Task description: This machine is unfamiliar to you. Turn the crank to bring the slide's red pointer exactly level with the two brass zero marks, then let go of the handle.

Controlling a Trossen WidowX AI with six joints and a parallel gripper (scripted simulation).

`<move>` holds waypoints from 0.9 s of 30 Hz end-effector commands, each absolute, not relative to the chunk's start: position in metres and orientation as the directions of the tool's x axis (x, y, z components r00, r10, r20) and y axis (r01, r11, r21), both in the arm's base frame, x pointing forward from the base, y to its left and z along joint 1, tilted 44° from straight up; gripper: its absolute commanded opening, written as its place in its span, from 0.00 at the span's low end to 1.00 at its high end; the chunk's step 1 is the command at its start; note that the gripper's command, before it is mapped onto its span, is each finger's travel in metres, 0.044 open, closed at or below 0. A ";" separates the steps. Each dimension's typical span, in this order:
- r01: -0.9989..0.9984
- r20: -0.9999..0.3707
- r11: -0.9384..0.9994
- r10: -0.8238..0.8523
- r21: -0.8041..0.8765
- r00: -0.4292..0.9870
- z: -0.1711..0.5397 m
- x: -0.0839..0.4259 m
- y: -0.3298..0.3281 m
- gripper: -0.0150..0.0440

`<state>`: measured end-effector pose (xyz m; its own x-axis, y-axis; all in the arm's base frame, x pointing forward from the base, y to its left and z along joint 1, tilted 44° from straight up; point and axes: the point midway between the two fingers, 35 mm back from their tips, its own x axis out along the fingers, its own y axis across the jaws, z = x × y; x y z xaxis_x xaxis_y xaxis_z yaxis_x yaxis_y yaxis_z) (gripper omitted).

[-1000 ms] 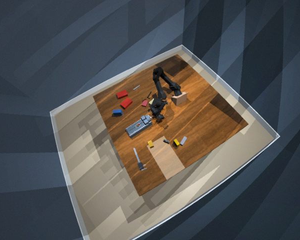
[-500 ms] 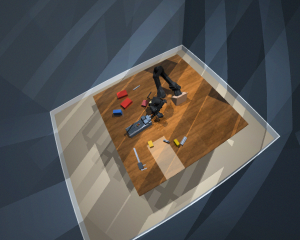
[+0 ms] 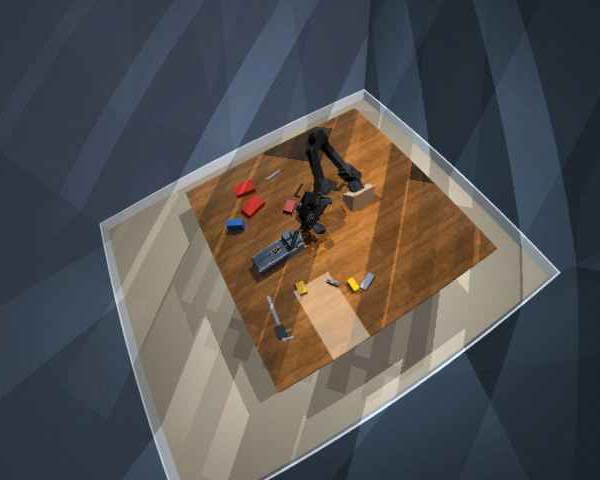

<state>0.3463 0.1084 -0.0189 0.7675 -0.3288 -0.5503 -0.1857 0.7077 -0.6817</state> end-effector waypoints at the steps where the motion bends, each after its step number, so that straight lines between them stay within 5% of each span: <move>1: -0.164 -0.537 0.707 -0.344 -0.688 0.770 -0.013 0.348 0.101 0.25; 27: -0.164 -0.537 0.706 -0.344 -0.688 0.770 -0.012 0.350 0.090 0.25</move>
<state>0.3485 0.0980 -0.0143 0.7724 -0.3242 -0.5462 -0.1854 0.7074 -0.6821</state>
